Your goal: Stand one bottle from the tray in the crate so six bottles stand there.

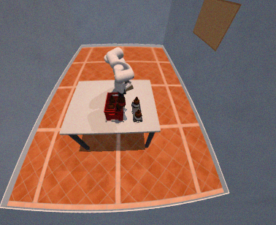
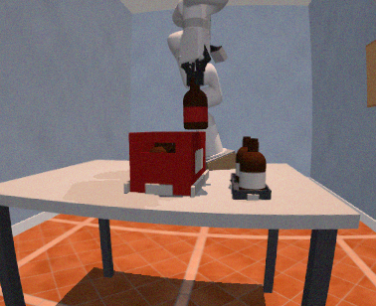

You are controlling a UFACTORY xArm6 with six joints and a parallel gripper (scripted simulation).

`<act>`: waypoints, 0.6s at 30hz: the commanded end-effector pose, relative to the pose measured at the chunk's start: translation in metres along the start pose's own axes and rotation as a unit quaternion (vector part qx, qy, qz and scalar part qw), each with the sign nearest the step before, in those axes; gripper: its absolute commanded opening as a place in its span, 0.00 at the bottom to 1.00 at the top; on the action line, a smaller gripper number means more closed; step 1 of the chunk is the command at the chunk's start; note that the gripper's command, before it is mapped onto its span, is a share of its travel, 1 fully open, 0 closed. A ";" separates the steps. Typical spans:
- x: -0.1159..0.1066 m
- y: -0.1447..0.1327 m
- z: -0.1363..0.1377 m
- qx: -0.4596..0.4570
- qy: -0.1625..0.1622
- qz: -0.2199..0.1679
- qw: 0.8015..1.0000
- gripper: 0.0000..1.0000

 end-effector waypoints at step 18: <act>-0.001 -0.038 -0.017 0.000 -0.002 0.000 1.000 0.00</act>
Point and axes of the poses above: the point where the finger pads meet when closed, its own x axis out along the fingers, its own z axis across the jaws, y = z × x, the point moved 9 cm from there along -x, back along the fingers, and after that the axes turned 11 degrees about x, right-handed, at the moved point
